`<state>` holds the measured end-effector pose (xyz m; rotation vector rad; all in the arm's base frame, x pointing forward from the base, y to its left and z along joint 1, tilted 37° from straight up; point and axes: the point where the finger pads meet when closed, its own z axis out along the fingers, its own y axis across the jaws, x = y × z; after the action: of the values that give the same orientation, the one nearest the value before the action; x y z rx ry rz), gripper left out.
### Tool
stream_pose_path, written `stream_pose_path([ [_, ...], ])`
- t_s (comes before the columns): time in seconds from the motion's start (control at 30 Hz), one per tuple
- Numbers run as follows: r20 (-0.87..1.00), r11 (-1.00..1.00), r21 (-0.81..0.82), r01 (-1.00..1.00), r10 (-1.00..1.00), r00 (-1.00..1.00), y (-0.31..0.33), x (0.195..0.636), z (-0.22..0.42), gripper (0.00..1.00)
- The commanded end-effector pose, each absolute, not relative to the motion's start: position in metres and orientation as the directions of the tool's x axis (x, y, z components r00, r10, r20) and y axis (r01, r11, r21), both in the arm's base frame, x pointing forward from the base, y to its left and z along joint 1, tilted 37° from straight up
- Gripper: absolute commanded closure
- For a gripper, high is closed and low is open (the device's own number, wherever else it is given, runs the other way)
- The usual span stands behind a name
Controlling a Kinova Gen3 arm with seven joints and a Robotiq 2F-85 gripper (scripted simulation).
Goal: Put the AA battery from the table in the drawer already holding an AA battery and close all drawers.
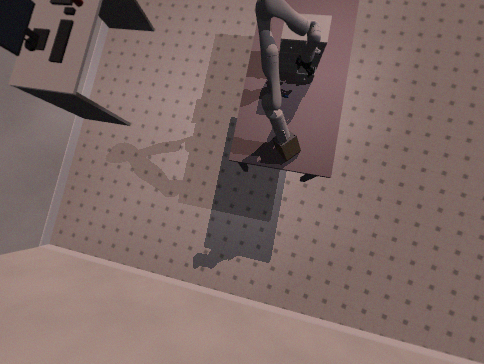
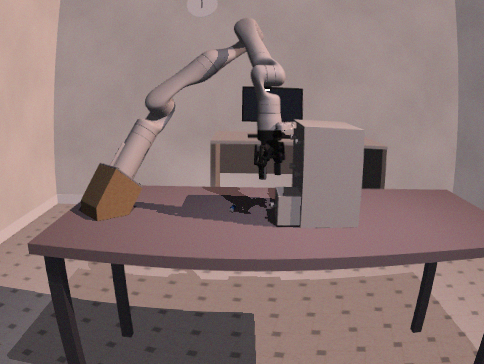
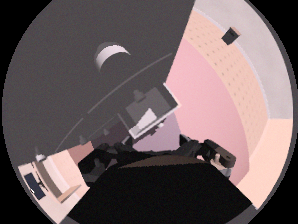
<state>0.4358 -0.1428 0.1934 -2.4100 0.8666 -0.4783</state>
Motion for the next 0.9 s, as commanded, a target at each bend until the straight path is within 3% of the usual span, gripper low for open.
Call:
stream_pose_path([
  [0.0,0.144,-0.65,-0.587,-0.482,-0.67,0.728,-0.1434,0.4355,0.1942,0.0],
  [0.87,0.071,-0.565,-0.598,-0.569,-0.744,0.665,-0.1444,0.4292,0.196,0.0],
])
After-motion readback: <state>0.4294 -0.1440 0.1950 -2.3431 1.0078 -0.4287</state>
